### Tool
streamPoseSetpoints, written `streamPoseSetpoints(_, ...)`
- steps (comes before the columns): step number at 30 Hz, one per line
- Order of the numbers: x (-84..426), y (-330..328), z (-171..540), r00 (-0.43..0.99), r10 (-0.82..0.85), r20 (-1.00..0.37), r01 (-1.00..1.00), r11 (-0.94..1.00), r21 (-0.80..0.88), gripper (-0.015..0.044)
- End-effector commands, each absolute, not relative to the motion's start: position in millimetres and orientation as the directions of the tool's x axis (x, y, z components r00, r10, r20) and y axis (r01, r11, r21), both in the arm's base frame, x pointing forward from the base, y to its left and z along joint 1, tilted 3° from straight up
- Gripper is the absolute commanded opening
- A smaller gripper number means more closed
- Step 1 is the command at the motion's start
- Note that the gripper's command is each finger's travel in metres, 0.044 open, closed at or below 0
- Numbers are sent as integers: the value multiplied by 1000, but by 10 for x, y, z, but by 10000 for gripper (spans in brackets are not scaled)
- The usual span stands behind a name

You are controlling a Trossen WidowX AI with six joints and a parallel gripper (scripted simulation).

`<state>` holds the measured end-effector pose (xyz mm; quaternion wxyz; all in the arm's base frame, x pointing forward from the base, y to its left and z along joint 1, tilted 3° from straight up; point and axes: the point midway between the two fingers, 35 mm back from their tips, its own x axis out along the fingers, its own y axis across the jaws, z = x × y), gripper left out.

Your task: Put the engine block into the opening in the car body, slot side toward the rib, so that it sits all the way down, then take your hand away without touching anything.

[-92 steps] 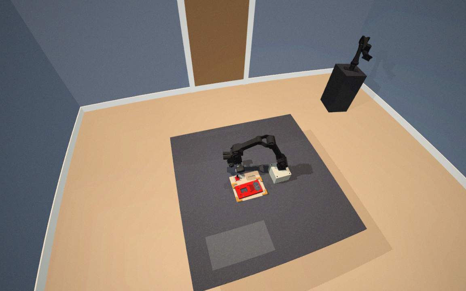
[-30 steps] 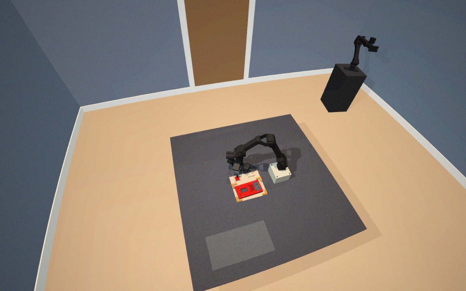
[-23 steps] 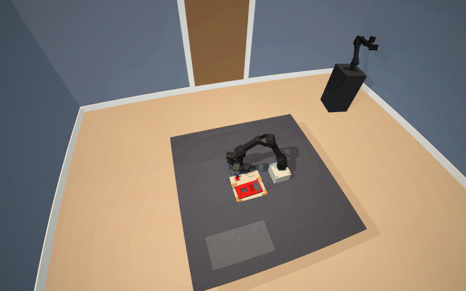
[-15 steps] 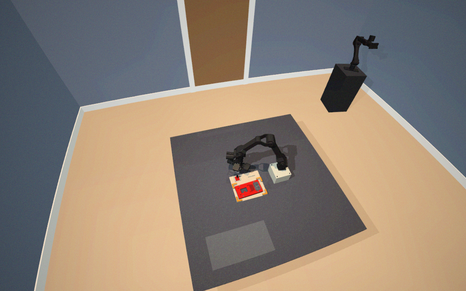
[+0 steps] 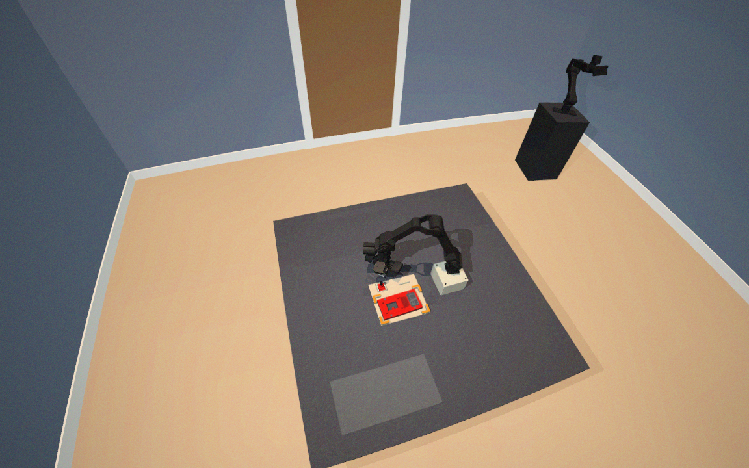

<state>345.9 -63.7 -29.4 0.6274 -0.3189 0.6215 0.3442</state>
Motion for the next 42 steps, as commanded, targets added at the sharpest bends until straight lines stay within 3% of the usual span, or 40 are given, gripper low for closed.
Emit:
streamPoseSetpoints(1, 3502, -649, -151, 2, 35, -999, -831, 556, 18, 0)
streamPoseSetpoints(31, 3462, -674, 796, 2, 35, -999, -831, 556, 17, 0)
streamPoseSetpoints(42, 3512, -444, 737, 3, 36, -999, -780, 626, 20, 0)
